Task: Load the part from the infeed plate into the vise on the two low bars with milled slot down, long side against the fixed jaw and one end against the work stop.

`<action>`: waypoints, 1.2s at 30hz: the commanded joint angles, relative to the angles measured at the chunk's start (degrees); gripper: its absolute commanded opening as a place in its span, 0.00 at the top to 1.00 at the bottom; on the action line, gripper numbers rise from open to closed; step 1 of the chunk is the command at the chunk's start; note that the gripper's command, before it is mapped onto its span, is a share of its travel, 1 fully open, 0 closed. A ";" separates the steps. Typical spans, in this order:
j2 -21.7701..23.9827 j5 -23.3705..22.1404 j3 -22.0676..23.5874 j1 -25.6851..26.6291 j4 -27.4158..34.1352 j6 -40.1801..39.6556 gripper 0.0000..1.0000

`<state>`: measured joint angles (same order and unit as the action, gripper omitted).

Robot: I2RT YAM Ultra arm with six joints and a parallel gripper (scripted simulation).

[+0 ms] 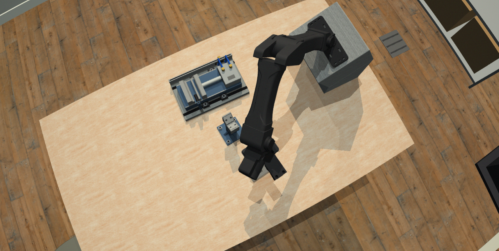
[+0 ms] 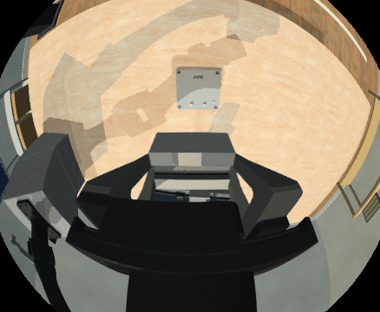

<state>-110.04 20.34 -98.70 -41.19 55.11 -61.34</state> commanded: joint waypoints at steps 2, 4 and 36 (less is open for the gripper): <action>3.40 -0.79 0.44 0.73 0.37 -0.99 1.00; 3.71 -1.01 0.71 1.03 -0.23 -1.38 1.00; 11.18 -6.90 9.03 13.99 -3.91 -11.41 1.00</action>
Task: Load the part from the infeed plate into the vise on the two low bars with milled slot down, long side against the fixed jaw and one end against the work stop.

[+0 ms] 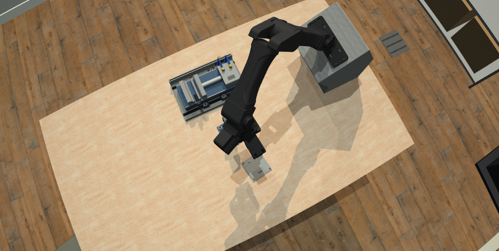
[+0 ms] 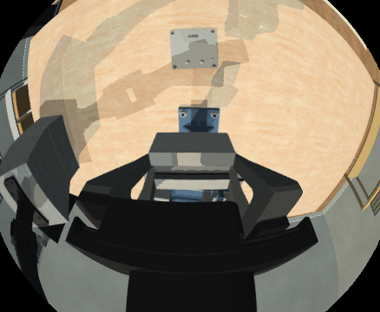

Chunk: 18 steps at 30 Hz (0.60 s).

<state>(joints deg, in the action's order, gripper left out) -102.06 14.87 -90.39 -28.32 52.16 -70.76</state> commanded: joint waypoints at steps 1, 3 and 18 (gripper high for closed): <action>3.54 -1.68 0.90 1.66 -1.11 -2.43 1.00; 4.19 -2.17 1.36 2.72 -1.37 -3.28 1.00; 7.78 -5.06 4.41 8.74 -2.94 -8.08 1.00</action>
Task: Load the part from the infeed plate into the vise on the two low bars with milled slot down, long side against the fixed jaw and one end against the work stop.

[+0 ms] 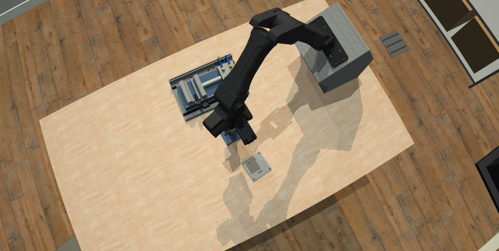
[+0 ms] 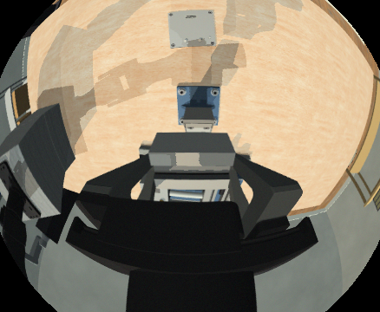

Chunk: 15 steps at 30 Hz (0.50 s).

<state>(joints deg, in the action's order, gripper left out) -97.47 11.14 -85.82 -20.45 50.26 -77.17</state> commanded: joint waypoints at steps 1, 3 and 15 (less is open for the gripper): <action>3.35 -1.51 0.54 1.24 -1.10 -1.96 1.00; 3.74 -1.85 1.02 1.92 -1.27 -2.49 1.00; 5.06 -3.00 2.39 4.20 -1.47 -4.30 1.00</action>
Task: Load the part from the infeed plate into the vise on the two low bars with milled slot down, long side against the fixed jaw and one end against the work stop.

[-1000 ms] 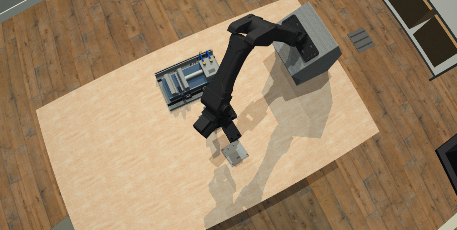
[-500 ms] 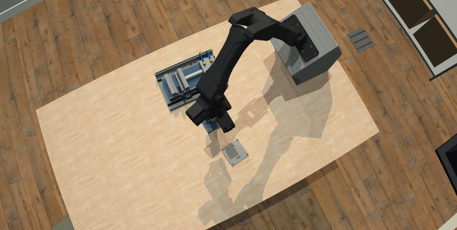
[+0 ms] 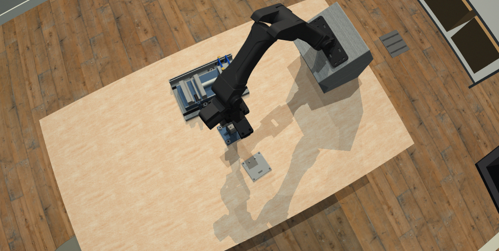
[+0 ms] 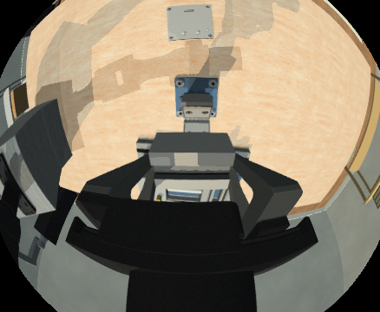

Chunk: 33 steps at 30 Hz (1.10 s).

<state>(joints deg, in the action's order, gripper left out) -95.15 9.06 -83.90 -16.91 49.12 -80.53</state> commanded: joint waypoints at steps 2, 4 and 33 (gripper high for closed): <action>2.94 -1.04 -0.21 0.90 -0.27 -1.14 1.00; 2.99 -1.16 0.50 0.56 -0.38 -1.29 1.00; 3.16 -1.30 0.06 0.74 -0.20 -1.35 1.00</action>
<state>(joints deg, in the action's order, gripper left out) -94.76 8.36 -83.57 -16.08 49.01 -81.56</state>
